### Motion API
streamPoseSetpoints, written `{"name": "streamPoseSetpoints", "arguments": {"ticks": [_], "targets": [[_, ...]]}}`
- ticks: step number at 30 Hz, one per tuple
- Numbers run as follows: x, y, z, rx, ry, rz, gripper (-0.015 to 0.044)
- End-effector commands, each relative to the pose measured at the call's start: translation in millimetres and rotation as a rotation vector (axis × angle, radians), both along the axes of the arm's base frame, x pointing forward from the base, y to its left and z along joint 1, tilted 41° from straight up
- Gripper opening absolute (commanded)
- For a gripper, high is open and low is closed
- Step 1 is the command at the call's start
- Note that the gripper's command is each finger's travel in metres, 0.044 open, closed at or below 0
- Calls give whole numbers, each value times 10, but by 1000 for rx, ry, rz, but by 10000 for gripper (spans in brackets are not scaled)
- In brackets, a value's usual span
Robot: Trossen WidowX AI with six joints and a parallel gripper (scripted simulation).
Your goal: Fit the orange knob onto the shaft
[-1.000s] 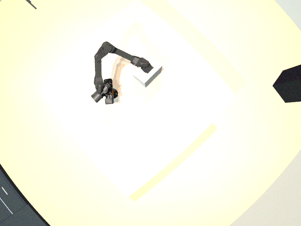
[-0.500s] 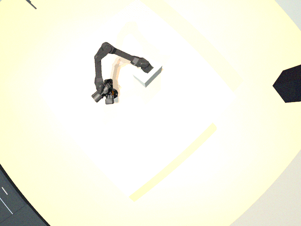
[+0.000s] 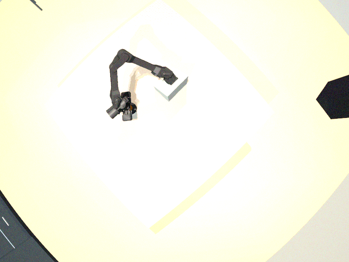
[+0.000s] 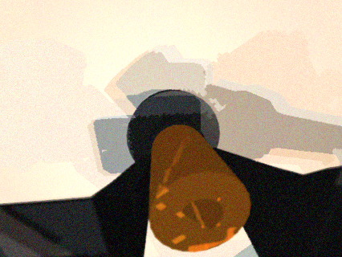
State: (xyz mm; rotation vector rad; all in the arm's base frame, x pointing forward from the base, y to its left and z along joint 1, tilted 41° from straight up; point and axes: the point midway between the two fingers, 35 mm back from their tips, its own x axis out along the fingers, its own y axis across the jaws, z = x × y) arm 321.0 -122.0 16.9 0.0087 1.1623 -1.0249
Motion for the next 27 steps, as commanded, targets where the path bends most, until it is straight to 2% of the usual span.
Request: {"name": "streamPoseSetpoints", "arguments": {"ticks": [1, 15, 24, 27], "targets": [[0, 1, 2, 0, 0, 0, 79], [0, 1, 2, 0, 0, 0, 440], [5, 22, 24, 1, -1, 0, 440], [33, 324, 346, 7, -1, 0, 440]]}}
